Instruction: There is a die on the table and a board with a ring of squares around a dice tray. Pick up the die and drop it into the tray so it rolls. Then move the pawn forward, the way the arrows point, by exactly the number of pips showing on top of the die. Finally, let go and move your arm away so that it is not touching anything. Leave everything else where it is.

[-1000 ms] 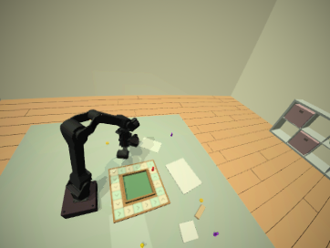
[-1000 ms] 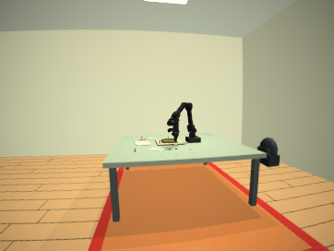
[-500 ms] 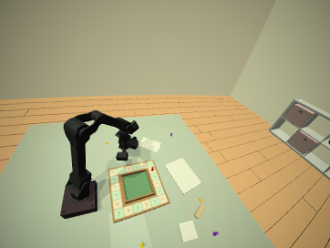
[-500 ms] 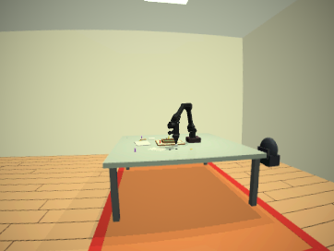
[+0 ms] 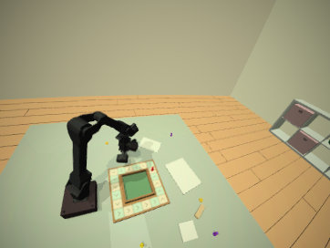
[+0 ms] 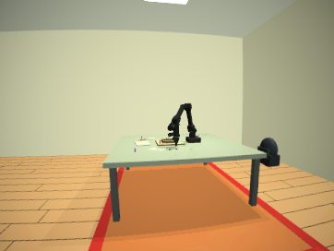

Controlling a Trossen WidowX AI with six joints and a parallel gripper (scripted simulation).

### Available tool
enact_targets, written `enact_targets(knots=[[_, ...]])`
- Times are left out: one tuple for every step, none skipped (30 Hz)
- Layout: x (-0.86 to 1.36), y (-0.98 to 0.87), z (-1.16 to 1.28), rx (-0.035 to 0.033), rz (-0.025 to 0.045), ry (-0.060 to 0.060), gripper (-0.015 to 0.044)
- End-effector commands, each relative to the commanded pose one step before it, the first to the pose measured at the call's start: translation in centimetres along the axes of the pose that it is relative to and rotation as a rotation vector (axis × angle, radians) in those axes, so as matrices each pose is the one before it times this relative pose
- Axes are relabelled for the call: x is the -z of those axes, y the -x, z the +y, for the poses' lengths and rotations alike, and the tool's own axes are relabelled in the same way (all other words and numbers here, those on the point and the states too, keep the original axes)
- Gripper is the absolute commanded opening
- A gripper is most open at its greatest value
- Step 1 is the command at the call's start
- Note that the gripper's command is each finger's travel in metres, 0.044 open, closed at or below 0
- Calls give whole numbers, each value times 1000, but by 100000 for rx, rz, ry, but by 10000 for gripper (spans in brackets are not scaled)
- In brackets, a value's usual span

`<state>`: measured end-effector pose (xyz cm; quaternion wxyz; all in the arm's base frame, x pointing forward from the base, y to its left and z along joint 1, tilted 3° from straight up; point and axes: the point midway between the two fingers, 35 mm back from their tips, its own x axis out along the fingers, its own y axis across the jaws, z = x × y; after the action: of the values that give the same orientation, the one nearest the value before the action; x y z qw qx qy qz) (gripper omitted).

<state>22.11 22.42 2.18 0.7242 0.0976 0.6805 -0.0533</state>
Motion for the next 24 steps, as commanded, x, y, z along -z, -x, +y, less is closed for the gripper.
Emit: enact_targets(knots=[[37, -150, 86, -423, 186, -427, 144], [0, 0, 0, 0, 0, 0, 118], [0, 0, 0, 0, 0, 0, 111], [0, 0, 0, 0, 0, 0, 104], [0, 0, 0, 0, 0, 0, 97], [0, 0, 0, 0, 0, 0, 91], [0, 0, 0, 0, 0, 0, 84], [0, 0, 0, 0, 0, 0, 78], [0, 0, 0, 0, 0, 0, 71], [0, 0, 0, 0, 0, 0, 64], [0, 0, 0, 0, 0, 0, 38], [-17, 104, 15, -2, -2, 0, 12], [-51, 312, 42, -5, -6, 0, 0], [-81, 524, 63, -8, -9, 0, 0], [-92, 656, 66, -9, -10, 0, 0], [-84, 664, 51, -8, -9, 0, 0], [-75, 670, 37, -6, -8, 0, 0], [-66, 676, 22, -5, -8, 0, 0], [-56, 681, 7, -3, -7, 0, 0], [-47, 685, -8, -2, -6, 0, 0], [-37, 690, -23, 0, -5, 0, 0], [-28, 703, -34, -30, -46, 1, 0], [-18, 707, -50, -28, -45, 1, 0], [-8, 702, -67, -5, -14, 0, 0]])
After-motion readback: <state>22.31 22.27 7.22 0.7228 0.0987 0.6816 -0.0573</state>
